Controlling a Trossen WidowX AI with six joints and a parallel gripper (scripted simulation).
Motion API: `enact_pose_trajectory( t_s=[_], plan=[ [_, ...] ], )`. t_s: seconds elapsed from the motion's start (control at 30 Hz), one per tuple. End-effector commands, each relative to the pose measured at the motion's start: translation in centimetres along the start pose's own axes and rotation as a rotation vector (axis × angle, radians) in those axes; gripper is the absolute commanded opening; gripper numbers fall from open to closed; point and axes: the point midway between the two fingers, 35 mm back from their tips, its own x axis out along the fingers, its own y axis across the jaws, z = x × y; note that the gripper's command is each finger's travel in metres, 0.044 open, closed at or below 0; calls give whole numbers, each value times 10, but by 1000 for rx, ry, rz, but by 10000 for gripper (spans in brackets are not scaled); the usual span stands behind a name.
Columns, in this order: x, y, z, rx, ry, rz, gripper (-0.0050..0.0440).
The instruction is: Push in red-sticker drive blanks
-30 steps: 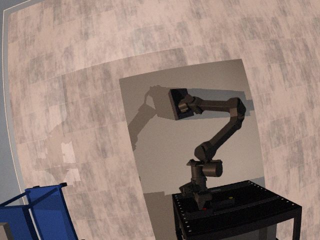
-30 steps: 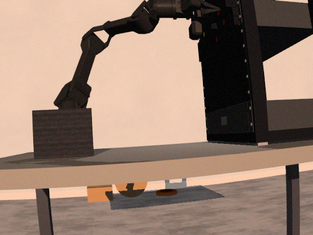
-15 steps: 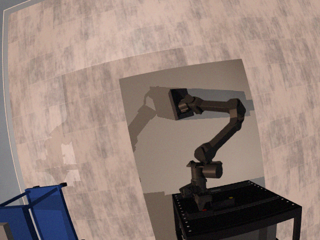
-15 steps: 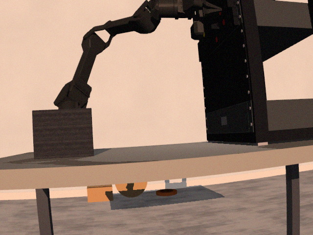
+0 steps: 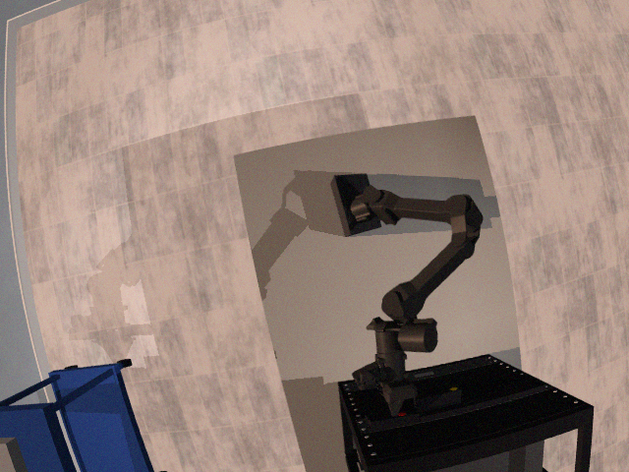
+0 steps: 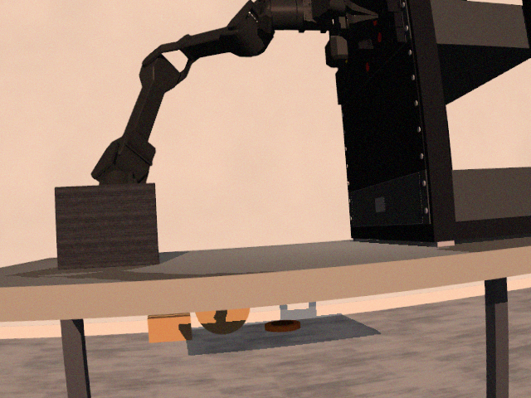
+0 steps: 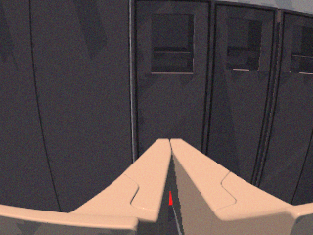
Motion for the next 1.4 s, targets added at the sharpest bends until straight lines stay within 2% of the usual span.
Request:
enact_pose_trajectory(
  t_s=[0.0,1.37],
  plan=[
    [4,4,1,-2,-6,14,0],
    [10,3,3,-2,-6,14,0]
  ],
)
